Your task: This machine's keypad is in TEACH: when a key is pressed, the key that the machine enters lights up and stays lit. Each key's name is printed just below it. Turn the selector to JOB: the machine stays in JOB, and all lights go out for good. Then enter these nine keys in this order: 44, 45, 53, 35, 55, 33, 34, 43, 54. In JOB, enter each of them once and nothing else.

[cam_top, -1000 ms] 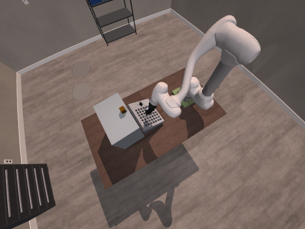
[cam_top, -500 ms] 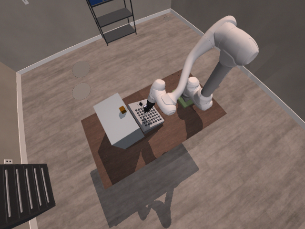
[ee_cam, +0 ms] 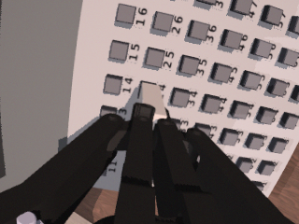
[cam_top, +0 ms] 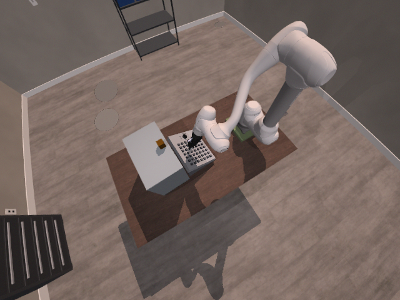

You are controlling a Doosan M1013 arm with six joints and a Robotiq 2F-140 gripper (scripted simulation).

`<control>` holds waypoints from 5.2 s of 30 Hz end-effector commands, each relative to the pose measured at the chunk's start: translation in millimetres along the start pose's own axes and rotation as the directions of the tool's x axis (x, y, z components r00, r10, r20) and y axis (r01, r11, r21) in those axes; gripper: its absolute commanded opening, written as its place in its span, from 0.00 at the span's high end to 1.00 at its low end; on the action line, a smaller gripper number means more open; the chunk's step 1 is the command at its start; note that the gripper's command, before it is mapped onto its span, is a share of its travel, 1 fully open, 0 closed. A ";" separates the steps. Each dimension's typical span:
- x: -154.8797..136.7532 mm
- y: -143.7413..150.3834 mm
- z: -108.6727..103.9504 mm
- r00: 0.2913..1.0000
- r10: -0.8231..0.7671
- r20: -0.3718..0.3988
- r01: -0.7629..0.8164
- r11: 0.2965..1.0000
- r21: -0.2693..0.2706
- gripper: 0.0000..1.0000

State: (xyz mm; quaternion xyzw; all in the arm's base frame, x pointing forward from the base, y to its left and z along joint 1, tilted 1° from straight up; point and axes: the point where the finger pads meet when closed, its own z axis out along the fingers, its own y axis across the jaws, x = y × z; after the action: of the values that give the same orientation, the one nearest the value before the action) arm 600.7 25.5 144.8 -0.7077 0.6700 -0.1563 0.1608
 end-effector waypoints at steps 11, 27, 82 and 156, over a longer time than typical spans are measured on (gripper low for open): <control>0.0 0.0 7.3 1.000 0.000 0.000 0.000 1.000 0.000 1.00; 0.0 0.0 7.3 1.000 0.000 0.000 0.000 1.000 0.000 1.00; 0.0 -0.1 21.8 1.000 0.000 0.000 0.000 1.000 0.000 1.00; -34.0 33.9 -14.6 1.000 0.000 0.000 0.000 1.000 0.000 1.00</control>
State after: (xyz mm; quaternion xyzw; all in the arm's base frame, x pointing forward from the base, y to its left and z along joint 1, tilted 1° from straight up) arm 562.0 56.7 142.7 -0.7073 0.6705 -0.1563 0.1606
